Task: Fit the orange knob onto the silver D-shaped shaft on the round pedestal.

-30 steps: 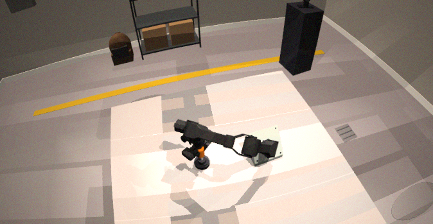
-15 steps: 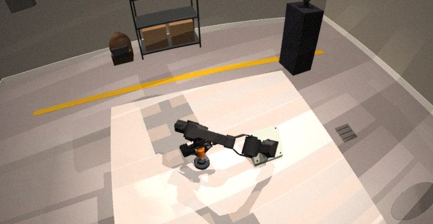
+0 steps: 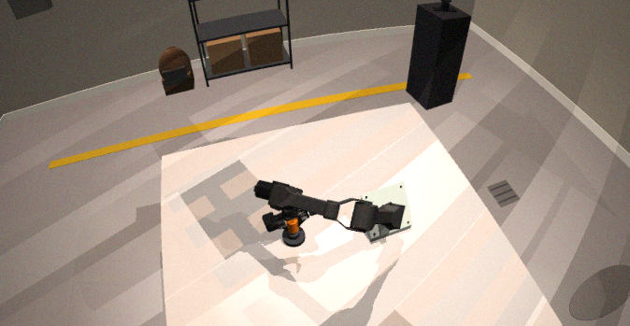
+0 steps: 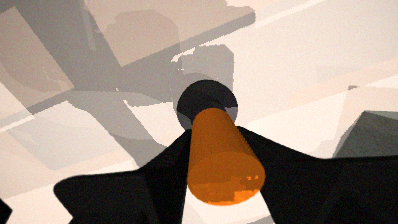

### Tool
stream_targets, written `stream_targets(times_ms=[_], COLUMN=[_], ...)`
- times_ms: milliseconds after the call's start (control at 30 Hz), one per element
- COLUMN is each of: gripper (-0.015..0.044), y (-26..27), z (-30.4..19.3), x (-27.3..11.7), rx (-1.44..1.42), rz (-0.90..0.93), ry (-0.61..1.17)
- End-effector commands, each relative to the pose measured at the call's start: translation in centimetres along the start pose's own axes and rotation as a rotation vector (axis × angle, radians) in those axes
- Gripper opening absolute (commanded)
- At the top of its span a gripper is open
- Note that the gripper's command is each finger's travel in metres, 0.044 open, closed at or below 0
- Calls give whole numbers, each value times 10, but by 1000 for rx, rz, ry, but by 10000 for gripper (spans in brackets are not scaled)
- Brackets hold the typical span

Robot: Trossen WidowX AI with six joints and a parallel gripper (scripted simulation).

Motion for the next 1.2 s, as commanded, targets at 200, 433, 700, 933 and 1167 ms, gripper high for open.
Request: stream_targets(times_ms=[200, 433, 700, 933, 1167], gripper=[0, 0, 0, 0, 0], y=[1, 0, 2, 2, 0], z=[0, -1, -1, -1, -1], x=[-3, -1, 2, 4, 11], rx=[0, 0, 0, 0, -4], rz=[8, 8, 8, 8, 8], ry=[-1, -1, -1, 0, 0])
Point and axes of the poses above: the point midway between the two fingers, 35 mm back from their tips, its own x axis out along the fingers, its own y axis across the jaws, z = x × y, the point moved 4 cm from there along -x, back along the fingers, and after that the axes turned 7 degrees about -x, right-handed, at the moved point
